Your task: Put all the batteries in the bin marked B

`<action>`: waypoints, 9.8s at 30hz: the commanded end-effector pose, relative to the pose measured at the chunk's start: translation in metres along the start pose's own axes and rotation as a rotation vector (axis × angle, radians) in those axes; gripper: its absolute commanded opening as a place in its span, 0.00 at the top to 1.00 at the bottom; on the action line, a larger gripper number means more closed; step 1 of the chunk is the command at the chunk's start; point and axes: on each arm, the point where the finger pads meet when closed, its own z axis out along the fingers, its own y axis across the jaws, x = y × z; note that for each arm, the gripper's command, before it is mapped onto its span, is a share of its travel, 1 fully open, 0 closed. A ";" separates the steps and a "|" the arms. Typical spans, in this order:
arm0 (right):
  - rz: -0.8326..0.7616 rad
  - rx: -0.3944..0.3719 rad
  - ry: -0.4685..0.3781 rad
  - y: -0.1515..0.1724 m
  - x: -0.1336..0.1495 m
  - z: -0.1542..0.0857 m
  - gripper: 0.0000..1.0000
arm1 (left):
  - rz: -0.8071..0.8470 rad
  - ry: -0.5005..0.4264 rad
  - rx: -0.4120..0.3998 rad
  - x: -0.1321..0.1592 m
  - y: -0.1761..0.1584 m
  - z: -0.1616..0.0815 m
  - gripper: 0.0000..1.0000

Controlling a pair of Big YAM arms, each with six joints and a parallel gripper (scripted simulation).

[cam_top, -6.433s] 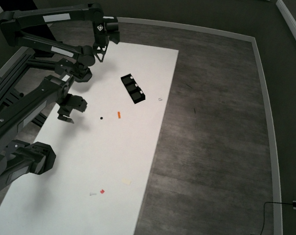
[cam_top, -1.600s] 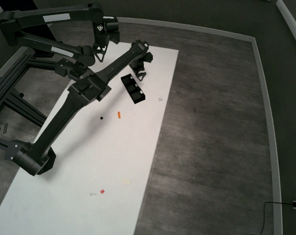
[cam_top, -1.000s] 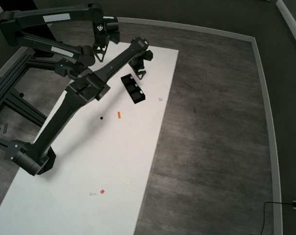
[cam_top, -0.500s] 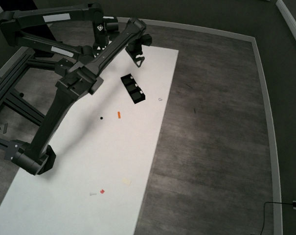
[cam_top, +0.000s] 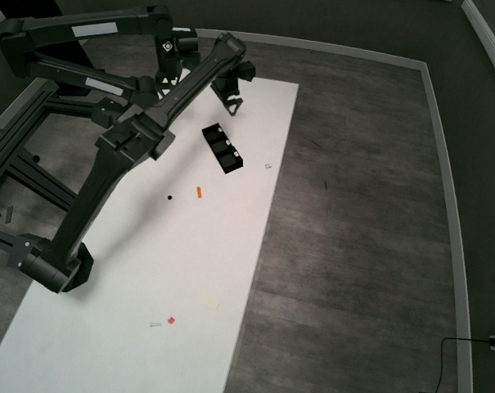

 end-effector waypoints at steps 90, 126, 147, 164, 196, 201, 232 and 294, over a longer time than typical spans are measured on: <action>1.796 -0.010 -0.007 -0.152 0.198 0.131 0.72 | 0.005 -0.042 -0.012 -0.010 0.000 -0.022 0.00; 1.782 -0.019 -0.010 -0.146 0.213 0.126 0.72 | 0.005 -0.042 -0.012 -0.010 0.000 -0.022 0.00; 1.779 -0.015 -0.009 -0.145 0.219 0.128 0.72 | 0.005 -0.042 -0.012 -0.010 0.000 -0.022 0.00; 1.782 -0.019 -0.010 -0.145 0.215 0.127 0.72 | 0.005 -0.042 -0.012 -0.010 0.000 -0.022 0.00; 1.804 -0.004 -0.005 -0.159 0.207 0.134 0.72 | 0.005 -0.042 -0.012 -0.010 0.000 -0.022 0.00; 1.802 -0.005 -0.005 -0.158 0.205 0.133 0.72 | 0.005 -0.042 -0.012 -0.010 0.000 -0.022 0.00; 1.785 -0.017 -0.009 -0.148 0.208 0.128 0.72 | 0.005 -0.042 -0.012 -0.010 0.000 -0.022 0.00; 1.801 -0.017 -0.007 -0.153 0.209 0.204 0.91 | 0.005 -0.042 -0.012 -0.010 0.000 -0.022 0.00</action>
